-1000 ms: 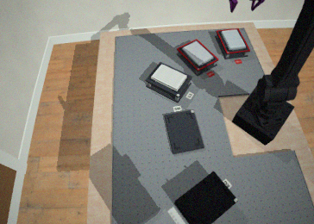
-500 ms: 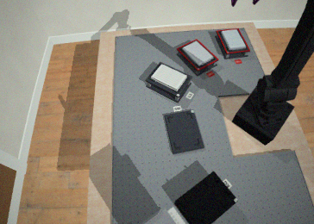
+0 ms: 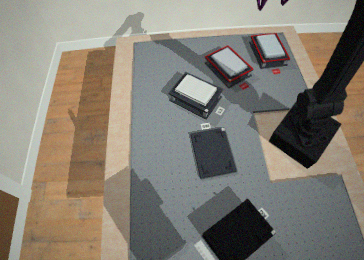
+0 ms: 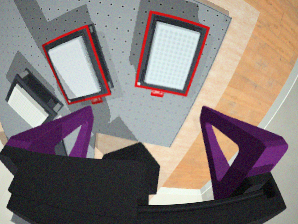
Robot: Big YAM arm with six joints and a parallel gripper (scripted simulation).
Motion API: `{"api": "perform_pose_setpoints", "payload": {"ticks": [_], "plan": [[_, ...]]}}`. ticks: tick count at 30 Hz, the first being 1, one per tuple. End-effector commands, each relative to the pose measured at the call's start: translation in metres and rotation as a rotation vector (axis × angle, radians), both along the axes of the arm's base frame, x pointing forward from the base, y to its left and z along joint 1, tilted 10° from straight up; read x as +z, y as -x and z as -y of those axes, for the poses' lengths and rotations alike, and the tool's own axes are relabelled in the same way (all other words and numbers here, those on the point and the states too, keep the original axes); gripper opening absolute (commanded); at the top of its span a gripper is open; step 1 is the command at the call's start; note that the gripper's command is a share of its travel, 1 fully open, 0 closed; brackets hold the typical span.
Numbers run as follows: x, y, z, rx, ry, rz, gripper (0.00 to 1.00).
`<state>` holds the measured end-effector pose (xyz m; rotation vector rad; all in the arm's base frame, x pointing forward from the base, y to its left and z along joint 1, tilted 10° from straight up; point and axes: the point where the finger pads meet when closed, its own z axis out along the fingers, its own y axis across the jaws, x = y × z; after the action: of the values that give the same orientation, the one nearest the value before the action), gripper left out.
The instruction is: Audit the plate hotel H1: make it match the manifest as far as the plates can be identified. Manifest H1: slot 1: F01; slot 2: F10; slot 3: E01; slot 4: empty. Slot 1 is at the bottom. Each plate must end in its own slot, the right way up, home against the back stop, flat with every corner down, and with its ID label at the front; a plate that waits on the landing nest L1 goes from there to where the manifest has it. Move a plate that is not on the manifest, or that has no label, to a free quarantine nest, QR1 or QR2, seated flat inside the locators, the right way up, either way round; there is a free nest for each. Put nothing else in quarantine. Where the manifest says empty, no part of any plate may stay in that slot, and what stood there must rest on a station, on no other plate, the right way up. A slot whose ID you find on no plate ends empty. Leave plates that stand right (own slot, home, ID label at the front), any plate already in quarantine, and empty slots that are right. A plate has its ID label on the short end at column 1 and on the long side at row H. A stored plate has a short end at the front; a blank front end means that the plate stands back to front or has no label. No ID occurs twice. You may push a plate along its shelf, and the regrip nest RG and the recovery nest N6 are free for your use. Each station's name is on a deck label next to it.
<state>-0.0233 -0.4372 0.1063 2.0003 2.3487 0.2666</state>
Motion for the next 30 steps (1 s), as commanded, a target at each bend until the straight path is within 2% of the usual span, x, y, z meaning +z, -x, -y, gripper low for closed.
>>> {"api": "perform_pose_setpoints", "payload": {"ticks": [1,6,8,15,20,22,23,25,30], "plan": [[0.014,-0.016,0.000,0.011,0.027,0.001,1.00],[0.008,-0.025,-0.001,0.011,0.008,0.001,1.00],[0.016,-0.032,-0.001,0.011,0.026,0.002,1.00],[0.020,-0.055,-0.004,0.011,0.023,0.004,1.00],[0.023,-0.071,-0.008,0.115,0.041,0.014,1.00],[0.023,-0.071,-0.008,0.115,0.041,0.014,1.00],[0.017,-0.074,-0.009,0.131,0.027,0.015,1.00],[0.024,-0.080,-0.011,0.164,0.048,0.020,1.00],[0.027,-0.096,-0.016,0.241,0.060,0.028,1.00]]}}
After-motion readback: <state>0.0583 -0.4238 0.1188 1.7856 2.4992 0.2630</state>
